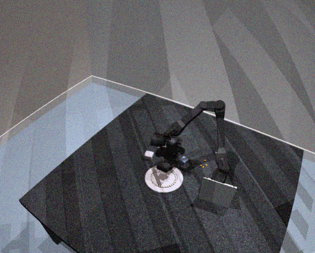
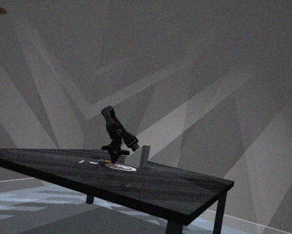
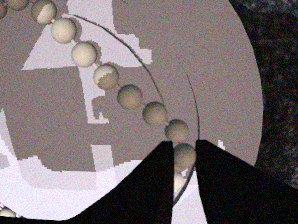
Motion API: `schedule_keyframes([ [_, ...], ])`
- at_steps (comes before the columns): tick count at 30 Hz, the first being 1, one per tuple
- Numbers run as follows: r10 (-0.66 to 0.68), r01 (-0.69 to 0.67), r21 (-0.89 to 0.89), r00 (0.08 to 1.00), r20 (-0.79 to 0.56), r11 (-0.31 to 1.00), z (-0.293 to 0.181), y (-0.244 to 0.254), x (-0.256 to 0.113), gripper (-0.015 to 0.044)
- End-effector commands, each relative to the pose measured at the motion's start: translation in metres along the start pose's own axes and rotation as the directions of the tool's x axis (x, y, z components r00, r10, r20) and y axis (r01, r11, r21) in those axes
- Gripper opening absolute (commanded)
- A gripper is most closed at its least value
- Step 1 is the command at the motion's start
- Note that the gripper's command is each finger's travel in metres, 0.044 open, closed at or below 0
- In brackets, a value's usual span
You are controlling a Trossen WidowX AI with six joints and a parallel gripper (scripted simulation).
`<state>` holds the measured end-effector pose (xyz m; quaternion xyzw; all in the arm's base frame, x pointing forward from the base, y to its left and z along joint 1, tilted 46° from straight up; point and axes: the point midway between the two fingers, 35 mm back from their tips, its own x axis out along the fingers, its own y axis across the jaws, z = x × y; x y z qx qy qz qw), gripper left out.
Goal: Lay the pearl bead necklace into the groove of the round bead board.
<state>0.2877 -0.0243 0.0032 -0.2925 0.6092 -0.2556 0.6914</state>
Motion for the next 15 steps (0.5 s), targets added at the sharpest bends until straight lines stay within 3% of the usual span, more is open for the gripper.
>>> schedule_keyframes([
  [1, 0.000, 0.000, -0.001, 1.000, -0.001, 1.000, 0.0007, -0.0015, 0.0024, 0.0000],
  [7, 0.000, 0.000, -0.001, 1.000, -0.001, 1.000, 0.0006, -0.0015, 0.0080, 0.0000],
  [15, 0.003, -0.003, 0.005, 1.000, 0.005, 1.000, 0.0030, -0.0010, 0.0050, 0.0210],
])
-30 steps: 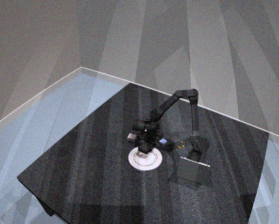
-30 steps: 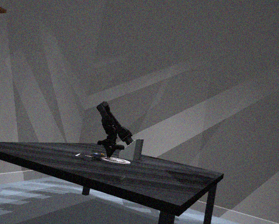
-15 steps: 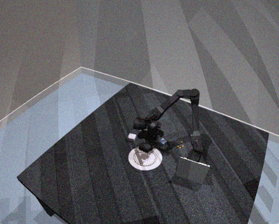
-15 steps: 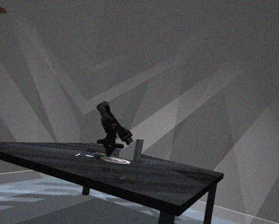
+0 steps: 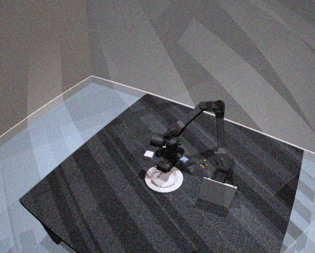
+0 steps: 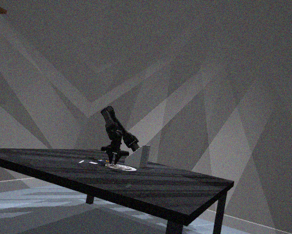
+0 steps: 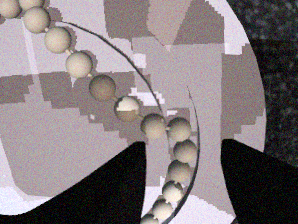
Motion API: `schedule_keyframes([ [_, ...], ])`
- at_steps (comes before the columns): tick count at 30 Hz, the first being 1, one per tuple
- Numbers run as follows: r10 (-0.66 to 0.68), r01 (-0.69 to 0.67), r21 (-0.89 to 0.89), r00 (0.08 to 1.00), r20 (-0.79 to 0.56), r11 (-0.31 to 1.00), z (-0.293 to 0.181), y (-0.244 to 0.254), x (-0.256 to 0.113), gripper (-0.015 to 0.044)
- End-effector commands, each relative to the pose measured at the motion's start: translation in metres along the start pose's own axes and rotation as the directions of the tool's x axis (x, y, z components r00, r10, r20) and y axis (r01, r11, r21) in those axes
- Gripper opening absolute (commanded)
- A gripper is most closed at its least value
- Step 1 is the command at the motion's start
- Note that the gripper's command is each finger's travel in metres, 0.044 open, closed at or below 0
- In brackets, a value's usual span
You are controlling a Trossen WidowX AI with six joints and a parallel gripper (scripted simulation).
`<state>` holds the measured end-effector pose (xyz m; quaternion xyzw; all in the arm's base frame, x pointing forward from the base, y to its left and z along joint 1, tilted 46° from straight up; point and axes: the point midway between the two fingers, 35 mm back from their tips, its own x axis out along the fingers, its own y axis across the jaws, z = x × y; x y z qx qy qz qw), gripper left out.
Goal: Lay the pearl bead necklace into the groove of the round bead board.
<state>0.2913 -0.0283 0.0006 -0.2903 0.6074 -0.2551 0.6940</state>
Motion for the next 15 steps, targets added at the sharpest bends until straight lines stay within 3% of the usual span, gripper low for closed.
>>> schedule_keyframes([
  [1, 0.000, 0.000, 0.001, 1.000, 0.000, 1.000, 0.0000, -0.0001, -0.0002, 0.0236],
  [9, -0.002, 0.002, -0.007, 1.000, -0.005, 1.000, -0.0019, -0.0002, -0.0021, 0.0440],
  [15, -0.004, 0.004, -0.006, 1.000, -0.006, 1.000, -0.0019, -0.0002, -0.0051, 0.0440],
])
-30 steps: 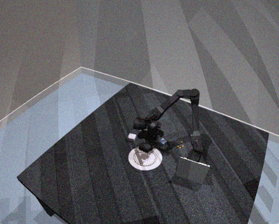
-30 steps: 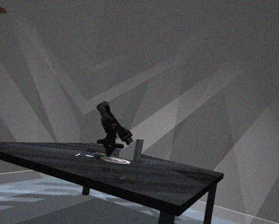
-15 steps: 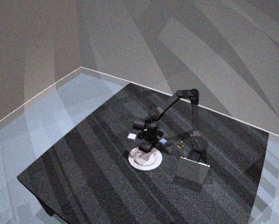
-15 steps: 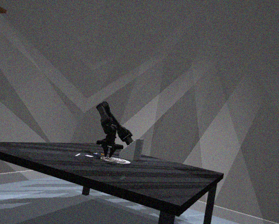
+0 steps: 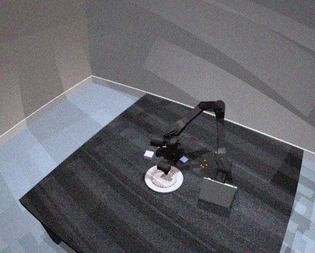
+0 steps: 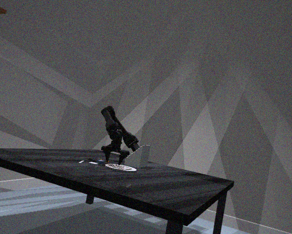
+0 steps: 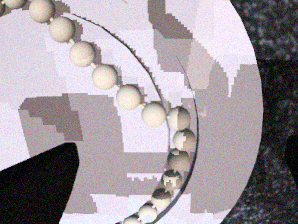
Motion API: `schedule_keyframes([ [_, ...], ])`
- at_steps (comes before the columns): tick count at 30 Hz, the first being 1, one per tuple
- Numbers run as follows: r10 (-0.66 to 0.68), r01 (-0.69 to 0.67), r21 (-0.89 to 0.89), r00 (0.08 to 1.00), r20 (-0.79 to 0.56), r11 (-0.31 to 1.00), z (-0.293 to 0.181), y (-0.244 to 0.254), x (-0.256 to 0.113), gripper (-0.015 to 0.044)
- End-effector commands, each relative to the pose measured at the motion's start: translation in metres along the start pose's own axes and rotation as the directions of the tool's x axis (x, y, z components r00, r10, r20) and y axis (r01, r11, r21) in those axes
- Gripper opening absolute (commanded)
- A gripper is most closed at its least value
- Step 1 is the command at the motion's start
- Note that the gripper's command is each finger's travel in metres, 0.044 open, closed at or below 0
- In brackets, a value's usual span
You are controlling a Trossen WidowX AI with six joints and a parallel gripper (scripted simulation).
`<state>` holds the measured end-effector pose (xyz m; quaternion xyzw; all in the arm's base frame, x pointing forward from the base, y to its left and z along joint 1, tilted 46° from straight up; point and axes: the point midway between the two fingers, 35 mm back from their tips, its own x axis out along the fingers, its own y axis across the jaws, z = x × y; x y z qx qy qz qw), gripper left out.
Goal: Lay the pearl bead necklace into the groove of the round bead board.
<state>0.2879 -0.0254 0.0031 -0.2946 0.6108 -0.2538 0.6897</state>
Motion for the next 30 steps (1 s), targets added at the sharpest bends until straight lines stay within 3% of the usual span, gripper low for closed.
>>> schedule_keyframes([
  [1, 0.000, 0.000, 0.006, 1.000, 0.001, 1.000, 0.001, 0.000, -0.001, 0.0440],
  [12, 0.000, 0.000, 0.006, 1.000, 0.001, 1.000, 0.001, 0.000, -0.001, 0.0440],
  [18, 0.003, -0.003, -0.236, 1.000, 0.002, 0.972, 0.027, 0.019, -0.014, 0.0282],
  [24, 0.003, -0.002, -0.529, 1.000, 0.003, 0.848, 0.055, 0.048, -0.032, 0.0125],
  [30, 0.003, -0.001, -0.559, 1.000, 0.003, 0.829, 0.058, 0.052, -0.032, 0.0120],
])
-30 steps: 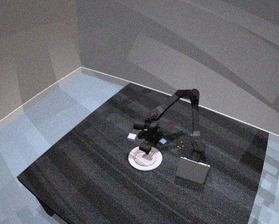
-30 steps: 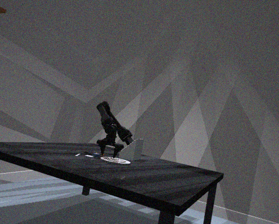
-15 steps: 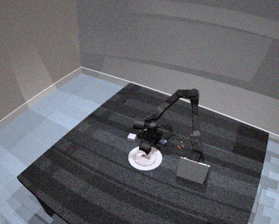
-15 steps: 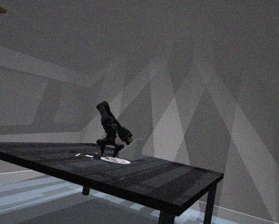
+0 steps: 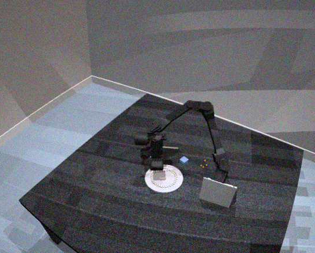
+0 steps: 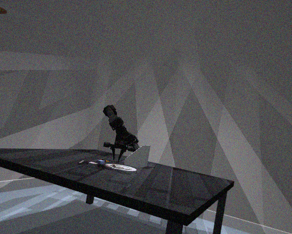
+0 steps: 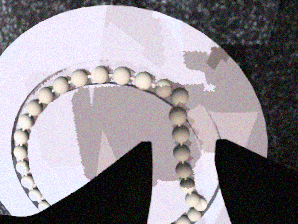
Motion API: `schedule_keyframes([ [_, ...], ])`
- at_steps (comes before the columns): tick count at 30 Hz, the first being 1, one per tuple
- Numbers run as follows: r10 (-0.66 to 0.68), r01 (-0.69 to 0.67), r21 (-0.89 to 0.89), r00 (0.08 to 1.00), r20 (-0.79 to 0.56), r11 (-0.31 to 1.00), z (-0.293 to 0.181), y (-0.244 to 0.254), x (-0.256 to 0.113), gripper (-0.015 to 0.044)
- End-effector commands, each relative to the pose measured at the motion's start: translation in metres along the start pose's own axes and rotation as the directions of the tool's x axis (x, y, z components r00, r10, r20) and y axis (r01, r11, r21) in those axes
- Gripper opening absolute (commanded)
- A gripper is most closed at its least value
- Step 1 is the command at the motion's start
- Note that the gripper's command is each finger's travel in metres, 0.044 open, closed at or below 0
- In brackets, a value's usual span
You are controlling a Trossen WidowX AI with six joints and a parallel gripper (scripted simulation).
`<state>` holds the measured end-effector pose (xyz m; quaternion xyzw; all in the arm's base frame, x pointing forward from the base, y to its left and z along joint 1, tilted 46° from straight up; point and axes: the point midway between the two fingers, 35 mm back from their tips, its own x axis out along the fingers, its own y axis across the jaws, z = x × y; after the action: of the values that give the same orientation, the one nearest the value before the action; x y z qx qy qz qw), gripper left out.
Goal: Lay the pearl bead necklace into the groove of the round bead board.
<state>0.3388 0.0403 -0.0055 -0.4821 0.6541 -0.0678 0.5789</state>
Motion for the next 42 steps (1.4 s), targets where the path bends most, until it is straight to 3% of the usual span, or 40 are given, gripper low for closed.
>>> schedule_keyframes([
  [1, 0.007, -0.007, -0.011, 1.000, -0.004, 1.000, 0.002, -0.001, 0.005, 0.0120],
  [37, 0.006, -0.006, -0.011, 1.000, -0.005, 1.000, 0.001, -0.001, 0.041, 0.0120],
  [42, 0.009, -0.009, -0.005, 1.000, 0.002, 1.000, 0.003, -0.001, 0.039, 0.0000],
])
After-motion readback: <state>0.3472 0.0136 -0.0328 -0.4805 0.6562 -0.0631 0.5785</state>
